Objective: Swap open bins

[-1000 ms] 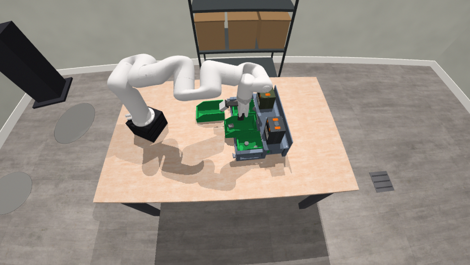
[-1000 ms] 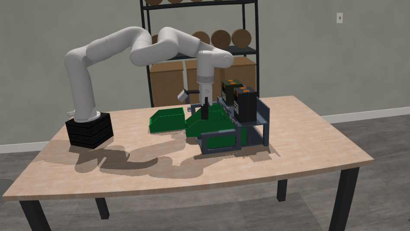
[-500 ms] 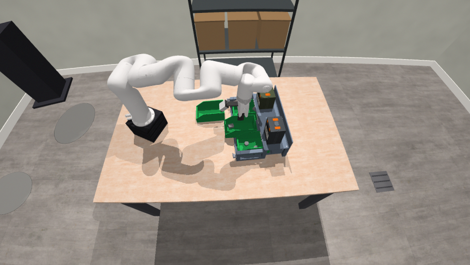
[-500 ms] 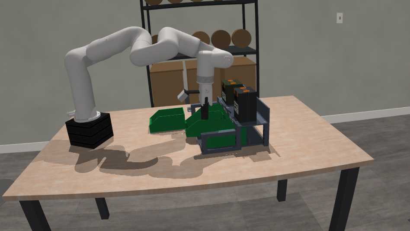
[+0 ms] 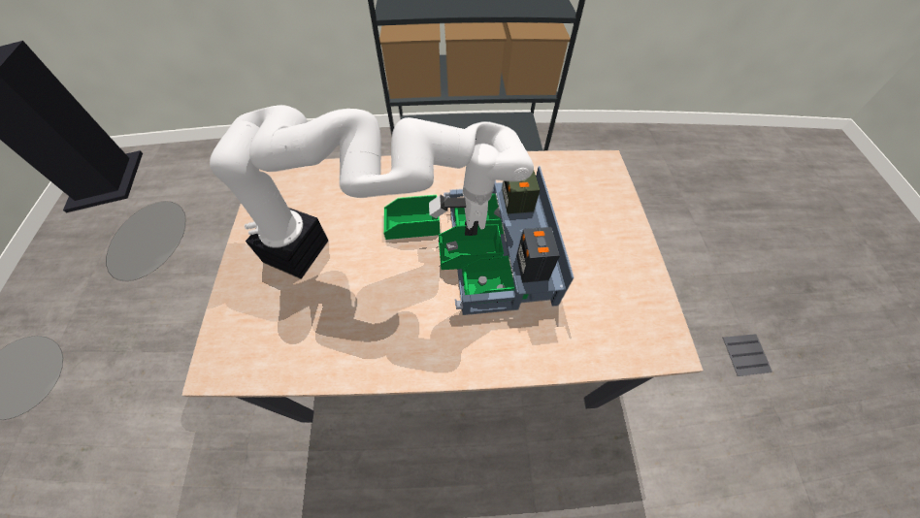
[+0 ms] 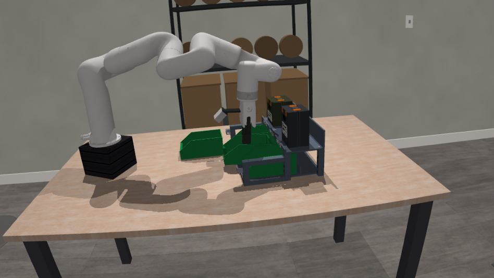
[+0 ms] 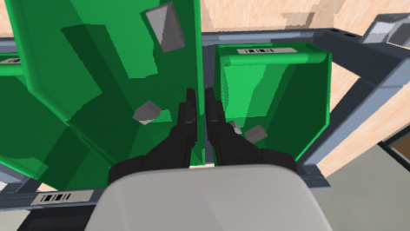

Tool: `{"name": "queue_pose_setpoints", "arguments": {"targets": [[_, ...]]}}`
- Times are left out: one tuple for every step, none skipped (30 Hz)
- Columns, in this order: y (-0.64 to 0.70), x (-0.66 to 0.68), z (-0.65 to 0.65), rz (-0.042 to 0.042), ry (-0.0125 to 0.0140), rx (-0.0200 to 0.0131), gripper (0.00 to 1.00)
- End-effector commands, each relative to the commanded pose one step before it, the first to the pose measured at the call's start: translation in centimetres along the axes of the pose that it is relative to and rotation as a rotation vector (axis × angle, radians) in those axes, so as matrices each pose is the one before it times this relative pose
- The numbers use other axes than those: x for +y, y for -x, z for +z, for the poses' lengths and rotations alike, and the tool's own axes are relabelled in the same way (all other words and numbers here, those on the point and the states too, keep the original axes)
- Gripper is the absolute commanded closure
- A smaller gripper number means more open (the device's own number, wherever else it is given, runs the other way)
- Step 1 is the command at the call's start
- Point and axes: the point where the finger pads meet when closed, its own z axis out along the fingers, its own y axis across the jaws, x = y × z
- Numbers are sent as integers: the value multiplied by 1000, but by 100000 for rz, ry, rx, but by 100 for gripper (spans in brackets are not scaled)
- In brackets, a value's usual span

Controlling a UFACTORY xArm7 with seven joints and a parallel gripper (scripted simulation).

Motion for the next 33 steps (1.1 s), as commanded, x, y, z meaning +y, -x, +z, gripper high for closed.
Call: {"name": "queue_pose_setpoints", "arguments": {"targets": [[112, -15, -229, 64, -10, -392, 90], [-1, 0, -12, 0, 0, 0, 90], [-1, 0, -15, 0, 0, 0, 90], [-2, 0, -19, 0, 0, 0, 90], [-2, 0, -22, 0, 0, 0, 90], [-2, 0, -26, 0, 0, 0, 90], [-2, 0, -30, 0, 0, 0, 90], [-3, 0, -35, 0, 0, 0, 90], [-3, 0, -39, 0, 0, 0, 90], [-4, 0, -44, 0, 0, 0, 90], [-4, 0, -48, 0, 0, 0, 90], [-5, 0, -53, 0, 1, 0, 90], [-5, 0, -58, 0, 1, 0, 90], [-5, 0, -63, 0, 1, 0, 90], [0, 0, 0, 0, 0, 0, 90], [0, 0, 0, 0, 0, 0, 90], [-5, 0, -69, 0, 0, 0, 90], [-6, 0, -75, 0, 0, 0, 90], [-6, 0, -80, 0, 0, 0, 90], [-7, 0, -85, 0, 0, 0, 90], [-8, 0, -90, 0, 0, 0, 90], [-8, 0, -94, 0, 0, 0, 90], [-8, 0, -102, 0, 0, 0, 90], [-9, 0, -107, 0, 0, 0, 90], [-9, 0, -112, 0, 0, 0, 90], [-10, 0, -116, 0, 0, 0, 90], [-10, 0, -122, 0, 0, 0, 90], [-10, 0, -129, 0, 0, 0, 90], [-11, 0, -133, 0, 0, 0, 90], [-12, 0, -137, 0, 0, 0, 90], [-12, 0, -144, 0, 0, 0, 90], [0, 0, 0, 0, 0, 0, 90], [0, 0, 0, 0, 0, 0, 90]]}}
